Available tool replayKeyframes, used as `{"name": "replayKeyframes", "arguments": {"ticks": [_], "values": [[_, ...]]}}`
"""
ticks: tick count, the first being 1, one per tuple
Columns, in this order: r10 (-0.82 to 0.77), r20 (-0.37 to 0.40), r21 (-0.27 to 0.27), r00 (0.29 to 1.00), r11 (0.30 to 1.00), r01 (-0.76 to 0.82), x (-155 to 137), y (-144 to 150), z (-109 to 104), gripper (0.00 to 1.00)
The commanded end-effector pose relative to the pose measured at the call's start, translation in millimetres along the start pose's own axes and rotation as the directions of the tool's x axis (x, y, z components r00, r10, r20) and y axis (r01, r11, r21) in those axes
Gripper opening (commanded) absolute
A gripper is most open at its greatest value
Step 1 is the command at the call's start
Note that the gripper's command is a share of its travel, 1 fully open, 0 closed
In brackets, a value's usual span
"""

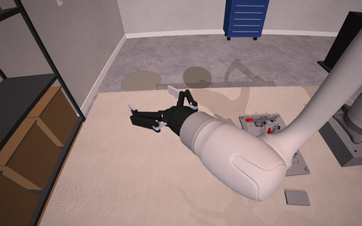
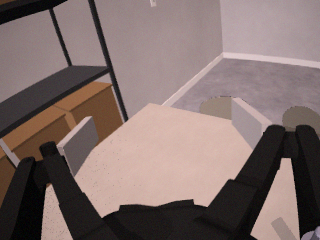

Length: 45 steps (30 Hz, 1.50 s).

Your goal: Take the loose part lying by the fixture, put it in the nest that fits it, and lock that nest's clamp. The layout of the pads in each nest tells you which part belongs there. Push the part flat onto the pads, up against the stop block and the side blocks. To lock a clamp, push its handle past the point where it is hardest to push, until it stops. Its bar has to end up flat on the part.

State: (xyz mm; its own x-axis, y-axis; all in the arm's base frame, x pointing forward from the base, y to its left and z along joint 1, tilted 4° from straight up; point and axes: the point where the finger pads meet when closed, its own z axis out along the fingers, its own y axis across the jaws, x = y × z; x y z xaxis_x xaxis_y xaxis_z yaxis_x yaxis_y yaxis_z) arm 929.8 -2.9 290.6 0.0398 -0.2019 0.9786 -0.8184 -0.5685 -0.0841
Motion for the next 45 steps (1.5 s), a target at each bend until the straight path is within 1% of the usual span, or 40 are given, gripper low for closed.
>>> {"name": "replayKeyframes", "arguments": {"ticks": [1,2,3,4,5,7,9,10,11,13,15,16,17,18,20,21,22,23,24,26,27,28,29,30,31,32,33,34,35,36,37,38,39,40,43,45], "values": [[-0.109,0.116,-0.062,0.987,0.991,0.117,-9.4,52.7,-9.0,1.0],[-0.134,0.145,-0.07,0.98,0.987,0.145,-12.5,65.2,-12.2,1.0],[-0.137,0.149,-0.071,0.979,0.986,0.149,-12.9,66.7,-12.6,1.0],[-0.181,0.206,-0.08,0.962,0.976,0.201,-19.2,90.0,-19.6,1.0],[-0.191,0.22,-0.081,0.957,0.974,0.213,-20.7,95.3,-21.4,1.0],[-0.242,0.293,-0.079,0.925,0.958,0.275,-29.5,123.9,-32.3,1.0],[-0.242,0.293,-0.079,0.925,0.958,0.275,-29.5,123.9,-32.3,1.0],[-0.29,0.366,-0.065,0.884,0.94,0.335,-39.1,152.2,-45.3,1.0],[-0.31,0.399,-0.055,0.863,0.931,0.36,-43.8,164.8,-51.9,1.0],[-0.334,0.437,-0.039,0.835,0.92,0.389,-49.4,179.8,-60.2,1.0],[-0.373,0.5,-0.005,0.782,0.901,0.433,-59.7,204.9,-76.0,1.0],[-0.375,0.503,-0.002,0.779,0.9,0.436,-60.2,206.3,-76.9,1.0],[-0.405,0.549,0.033,0.731,0.884,0.465,-68.7,225.7,-90.8,1.0],[-0.414,0.562,0.044,0.716,0.88,0.473,-71.3,231.5,-95.2,1.0],[-0.449,0.611,0.097,0.652,0.86,0.501,-82.1,254.3,-114.0,1.0],[-0.45,0.612,0.099,0.65,0.86,0.501,-82.5,255.1,-114.7,1.0],[-0.477,0.646,0.148,0.595,0.844,0.516,-91.5,272.9,-131.3,1.0],[-0.484,0.653,0.16,0.582,0.84,0.519,-93.6,276.9,-135.2,1.0],[-0.505,0.674,0.2,0.539,0.828,0.524,-100.5,289.9,-148.6,1.0],[-0.505,0.674,0.2,0.539,0.828,0.524,-100.5,289.9,-148.6,1.0],[-0.516,0.684,0.223,0.515,0.821,0.526,-104.4,296.9,-156.3,1.0],[-0.547,0.706,0.288,0.45,0.802,0.523,-114.7,315.0,-177.6,1.0],[-0.547,0.706,0.288,0.45,0.802,0.523,-114.7,315.0,-177.6,1.0],[-0.574,0.717,0.346,0.395,0.785,0.513,-123.6,329.7,-196.8,1.0],[-0.577,0.718,0.352,0.39,0.784,0.512,-124.5,331.2,-198.8,1.0],[-0.601,0.722,0.403,0.344,0.769,0.497,-132.0,343.1,-216.0,1.0],[-0.606,0.722,0.414,0.335,0.765,0.493,-133.6,345.5,-219.6,1.0],[-0.629,0.72,0.462,0.294,0.75,0.473,-140.5,355.9,-236.1,1.0],[-0.633,0.719,0.472,0.286,0.747,0.468,-141.9,358.0,-239.6,1.0],[-0.657,0.712,0.52,0.248,0.73,0.443,-148.9,368.0,-257.1,1.0],[-0.659,0.711,0.524,0.245,0.729,0.44,-149.5,368.8,-258.6,1.0],[-0.684,0.699,0.572,0.21,0.711,0.41,-156.2,378.1,-276.4,1.0],[-0.684,0.699,0.572,0.21,0.711,0.41,-156.2,378.1,-276.4,1.0],[-0.706,0.685,0.614,0.182,0.693,0.379,-162.1,385.9,-292.8,1.0],[-0.706,0.685,0.614,0.182,0.693,0.379,-162.1,385.9,-292.8,1.0],[-0.744,0.653,0.681,0.142,0.659,0.32,-171.7,397.9,-320.9,1.0]]}}
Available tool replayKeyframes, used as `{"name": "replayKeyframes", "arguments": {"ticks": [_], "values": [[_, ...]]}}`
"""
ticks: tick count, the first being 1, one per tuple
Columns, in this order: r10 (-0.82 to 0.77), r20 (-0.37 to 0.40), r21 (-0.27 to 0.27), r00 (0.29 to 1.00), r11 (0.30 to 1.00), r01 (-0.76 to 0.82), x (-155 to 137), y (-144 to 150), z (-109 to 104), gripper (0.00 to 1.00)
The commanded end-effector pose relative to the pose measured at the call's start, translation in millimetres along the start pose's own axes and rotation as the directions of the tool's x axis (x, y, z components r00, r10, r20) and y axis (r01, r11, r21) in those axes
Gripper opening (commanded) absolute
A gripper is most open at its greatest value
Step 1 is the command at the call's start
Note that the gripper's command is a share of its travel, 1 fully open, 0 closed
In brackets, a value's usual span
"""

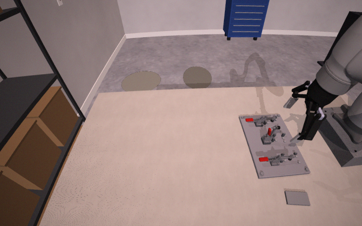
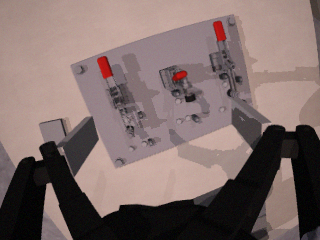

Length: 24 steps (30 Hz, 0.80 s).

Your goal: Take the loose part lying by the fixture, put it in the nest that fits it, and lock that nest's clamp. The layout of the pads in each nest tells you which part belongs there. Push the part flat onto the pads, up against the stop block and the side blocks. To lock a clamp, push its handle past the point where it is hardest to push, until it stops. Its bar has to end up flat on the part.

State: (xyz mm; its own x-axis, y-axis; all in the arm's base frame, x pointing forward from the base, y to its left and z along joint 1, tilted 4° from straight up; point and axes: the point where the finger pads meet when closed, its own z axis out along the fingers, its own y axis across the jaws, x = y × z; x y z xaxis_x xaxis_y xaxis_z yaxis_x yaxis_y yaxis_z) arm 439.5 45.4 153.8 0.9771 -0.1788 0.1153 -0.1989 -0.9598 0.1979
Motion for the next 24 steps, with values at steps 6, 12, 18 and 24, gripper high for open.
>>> {"name": "replayKeyframes", "arguments": {"ticks": [6,12,18,24], "values": [[-0.159,0.022,0.205,0.987,0.967,0.151,-74.6,-33.6,-4.5,1.0],[-0.171,0.019,0.221,0.985,0.962,0.163,-80.2,-36.6,-5.1,1.0],[-0.171,0.019,0.221,0.985,0.962,0.163,-80.2,-36.6,-5.1,1.0],[-0.171,0.019,0.221,0.985,0.962,0.163,-80.2,-36.6,-5.1,1.0]]}}
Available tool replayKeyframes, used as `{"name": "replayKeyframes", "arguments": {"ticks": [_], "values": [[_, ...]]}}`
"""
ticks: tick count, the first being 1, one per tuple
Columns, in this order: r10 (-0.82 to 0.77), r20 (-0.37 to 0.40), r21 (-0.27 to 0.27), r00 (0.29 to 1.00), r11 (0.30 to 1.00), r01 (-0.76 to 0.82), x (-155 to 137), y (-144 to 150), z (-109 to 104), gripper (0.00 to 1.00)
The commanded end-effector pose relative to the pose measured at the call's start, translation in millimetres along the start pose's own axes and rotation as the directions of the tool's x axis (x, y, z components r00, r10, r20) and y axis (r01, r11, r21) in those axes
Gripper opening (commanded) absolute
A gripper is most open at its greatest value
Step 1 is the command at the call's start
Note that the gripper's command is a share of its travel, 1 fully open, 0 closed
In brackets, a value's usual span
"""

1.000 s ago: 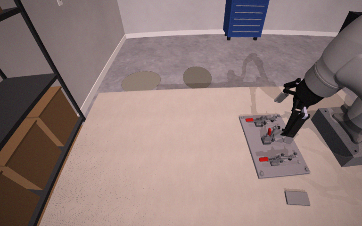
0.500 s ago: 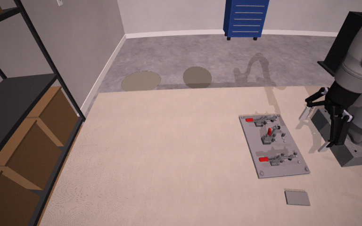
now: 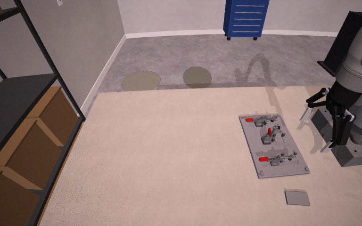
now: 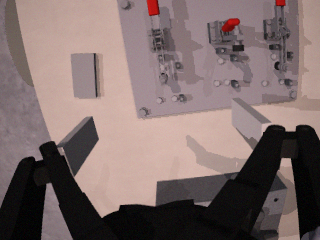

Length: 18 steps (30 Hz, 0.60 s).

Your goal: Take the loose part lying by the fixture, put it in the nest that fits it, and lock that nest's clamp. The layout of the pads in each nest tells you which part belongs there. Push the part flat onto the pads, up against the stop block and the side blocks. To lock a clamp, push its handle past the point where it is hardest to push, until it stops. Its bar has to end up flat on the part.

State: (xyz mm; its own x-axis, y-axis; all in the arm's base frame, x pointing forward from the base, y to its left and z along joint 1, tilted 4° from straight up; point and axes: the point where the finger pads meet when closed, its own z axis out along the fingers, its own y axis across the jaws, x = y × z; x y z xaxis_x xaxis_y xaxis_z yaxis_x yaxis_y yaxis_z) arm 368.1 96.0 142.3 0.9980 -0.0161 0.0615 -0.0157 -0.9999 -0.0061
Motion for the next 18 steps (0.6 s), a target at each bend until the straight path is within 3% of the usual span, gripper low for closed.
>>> {"name": "replayKeyframes", "arguments": {"ticks": [1,2,18], "values": [[0.0,0.0,0.0,1.0,1.0,0.0,0.0,0.0,0.0,1.0],[0.0,0.0,0.0,1.0,1.0,0.0,0.0,0.0,0.0,0.1],[0.0,0.0,0.0,1.0,1.0,0.0,0.0,0.0,0.0,0.1]]}}
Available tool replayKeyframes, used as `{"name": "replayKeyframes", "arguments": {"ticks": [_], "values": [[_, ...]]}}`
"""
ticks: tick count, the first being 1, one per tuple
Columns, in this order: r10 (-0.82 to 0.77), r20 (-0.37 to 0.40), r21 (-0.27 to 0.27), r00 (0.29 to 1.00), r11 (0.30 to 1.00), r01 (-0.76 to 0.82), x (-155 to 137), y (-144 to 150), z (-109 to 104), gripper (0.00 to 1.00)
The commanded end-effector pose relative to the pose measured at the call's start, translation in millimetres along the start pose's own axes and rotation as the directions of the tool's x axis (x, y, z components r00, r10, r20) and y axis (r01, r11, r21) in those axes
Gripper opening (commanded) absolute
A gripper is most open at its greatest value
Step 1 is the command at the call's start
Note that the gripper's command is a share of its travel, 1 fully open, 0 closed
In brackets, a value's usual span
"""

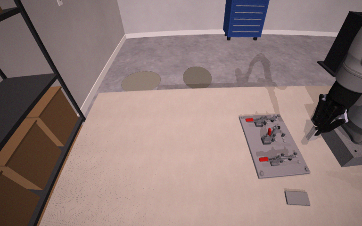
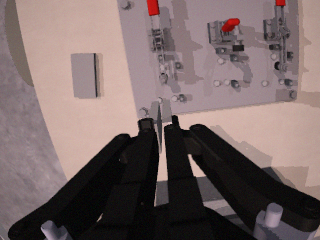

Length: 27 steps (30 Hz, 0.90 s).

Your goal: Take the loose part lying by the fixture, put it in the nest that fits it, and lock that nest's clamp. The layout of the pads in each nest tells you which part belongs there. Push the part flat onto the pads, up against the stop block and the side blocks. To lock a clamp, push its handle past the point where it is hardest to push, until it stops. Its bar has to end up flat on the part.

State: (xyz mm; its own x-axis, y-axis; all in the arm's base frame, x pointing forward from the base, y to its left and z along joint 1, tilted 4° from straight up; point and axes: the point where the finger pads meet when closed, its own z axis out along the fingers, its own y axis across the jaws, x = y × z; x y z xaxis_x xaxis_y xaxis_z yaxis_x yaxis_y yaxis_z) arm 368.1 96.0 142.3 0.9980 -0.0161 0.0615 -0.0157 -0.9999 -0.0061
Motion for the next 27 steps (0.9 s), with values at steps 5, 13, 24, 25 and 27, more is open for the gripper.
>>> {"name": "replayKeyframes", "arguments": {"ticks": [5,13,24,25,27], "values": [[0.0,0.0,0.0,1.0,1.0,0.0,0.0,0.0,0.0,0.1],[0.0,0.0,0.0,1.0,1.0,0.0,0.0,0.0,0.0,0.1],[0.0,0.0,0.0,1.0,1.0,0.0,0.0,0.0,0.0,0.62],[0.0,0.0,0.0,1.0,1.0,0.0,0.0,0.0,0.0,0.62],[0.0,0.0,0.0,1.0,1.0,0.0,0.0,0.0,0.0,0.62]]}}
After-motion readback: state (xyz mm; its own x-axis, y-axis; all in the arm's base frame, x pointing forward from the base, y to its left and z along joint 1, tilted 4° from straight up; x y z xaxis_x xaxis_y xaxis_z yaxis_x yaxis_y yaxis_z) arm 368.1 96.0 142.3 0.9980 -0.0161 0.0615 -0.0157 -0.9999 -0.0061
